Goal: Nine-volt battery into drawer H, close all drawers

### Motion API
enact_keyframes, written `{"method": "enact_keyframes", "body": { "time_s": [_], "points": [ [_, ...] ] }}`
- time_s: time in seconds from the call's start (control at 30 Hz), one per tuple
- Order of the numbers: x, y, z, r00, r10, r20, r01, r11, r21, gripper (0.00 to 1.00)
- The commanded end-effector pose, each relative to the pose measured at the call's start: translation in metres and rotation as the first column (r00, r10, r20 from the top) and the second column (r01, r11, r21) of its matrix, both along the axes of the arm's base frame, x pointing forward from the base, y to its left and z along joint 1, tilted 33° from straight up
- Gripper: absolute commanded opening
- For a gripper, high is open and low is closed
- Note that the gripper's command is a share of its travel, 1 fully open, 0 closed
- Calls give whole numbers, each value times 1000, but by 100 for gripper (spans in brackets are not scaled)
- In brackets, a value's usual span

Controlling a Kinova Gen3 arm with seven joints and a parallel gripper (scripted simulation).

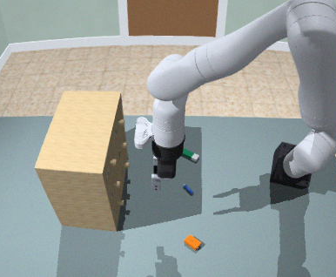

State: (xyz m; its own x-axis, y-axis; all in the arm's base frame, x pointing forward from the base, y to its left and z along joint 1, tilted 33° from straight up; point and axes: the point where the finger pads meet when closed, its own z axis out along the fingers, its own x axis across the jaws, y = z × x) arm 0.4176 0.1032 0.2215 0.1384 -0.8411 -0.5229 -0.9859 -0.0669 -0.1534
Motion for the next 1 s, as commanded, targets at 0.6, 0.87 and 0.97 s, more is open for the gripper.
{"method": "enact_keyframes", "body": {
  "time_s": [0.6, 0.87, 0.97],
  "points": [
    [6, 4, -6, 998, -33, 51, 33, 999, 8, 100],
    [9, 6, -9, 996, -49, 75, 48, 999, 13, 100],
    [10, 7, -10, 994, -58, 89, 56, 998, 17, 100]
  ]
}}
